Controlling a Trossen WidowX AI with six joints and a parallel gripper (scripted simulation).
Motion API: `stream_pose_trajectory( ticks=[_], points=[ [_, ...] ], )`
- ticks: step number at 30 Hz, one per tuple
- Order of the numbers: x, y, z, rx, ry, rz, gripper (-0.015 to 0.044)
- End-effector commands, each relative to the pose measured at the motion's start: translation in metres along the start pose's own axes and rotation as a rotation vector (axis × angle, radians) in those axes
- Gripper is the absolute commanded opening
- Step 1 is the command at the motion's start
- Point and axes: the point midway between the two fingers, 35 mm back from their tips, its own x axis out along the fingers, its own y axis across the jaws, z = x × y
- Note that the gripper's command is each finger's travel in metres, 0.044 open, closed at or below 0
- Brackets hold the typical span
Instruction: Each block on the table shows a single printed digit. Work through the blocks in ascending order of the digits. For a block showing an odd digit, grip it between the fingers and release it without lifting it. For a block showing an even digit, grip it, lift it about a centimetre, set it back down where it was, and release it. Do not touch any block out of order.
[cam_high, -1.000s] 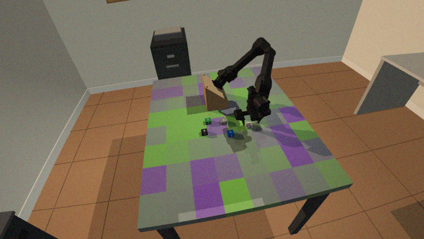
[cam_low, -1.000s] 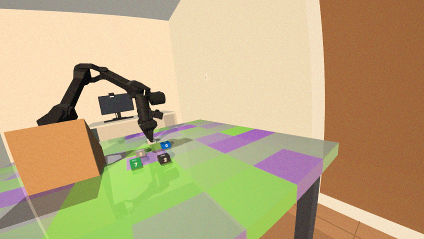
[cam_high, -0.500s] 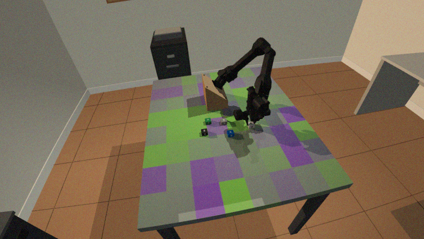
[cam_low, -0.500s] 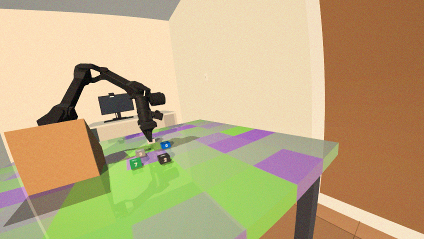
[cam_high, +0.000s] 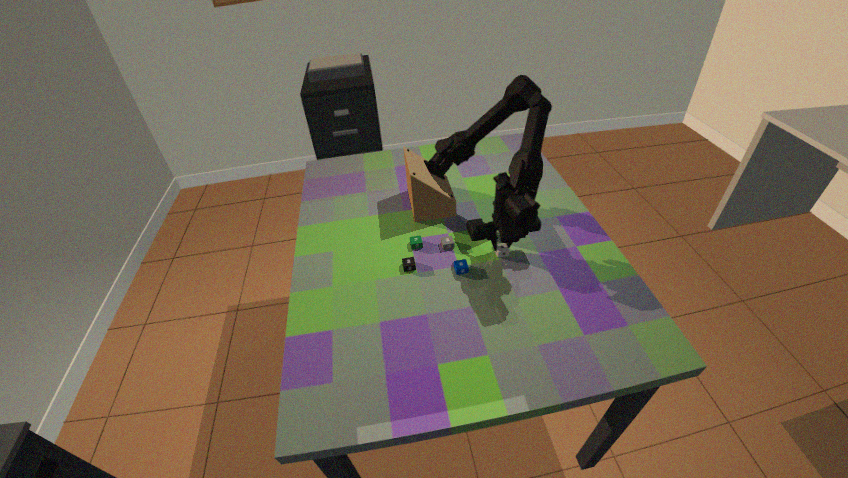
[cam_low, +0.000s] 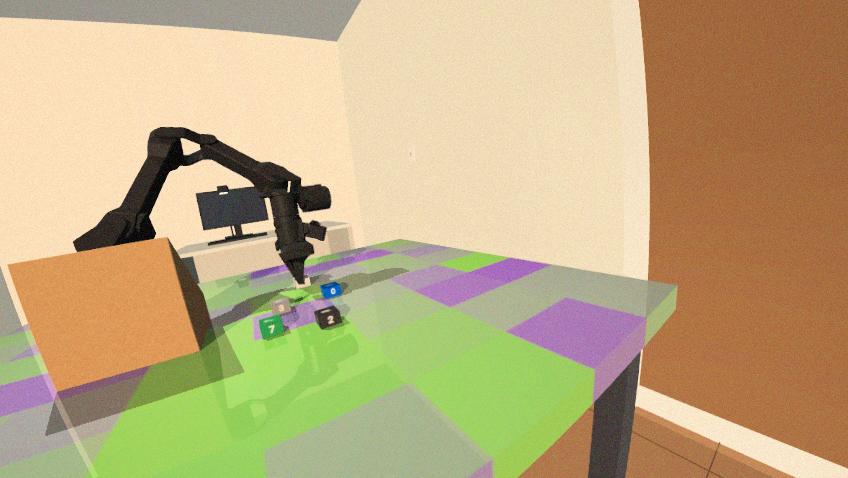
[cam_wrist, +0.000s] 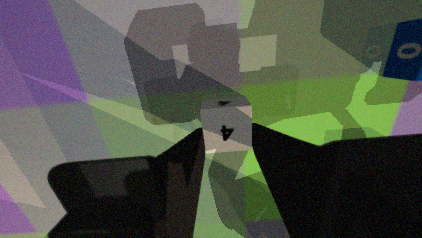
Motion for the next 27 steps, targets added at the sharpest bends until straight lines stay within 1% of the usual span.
stream_pose_trajectory(
  ticks=[1, 12, 27],
  points=[
    [0.001, -0.001, 0.000, 0.006, 0.003, 0.001, 0.0120],
    [-0.014, -0.001, 0.000, 0.006, 0.003, 0.000, 0.0120],
    [-0.013, -0.001, 0.000, 0.006, 0.003, 0.000, 0.0120]
  ],
)
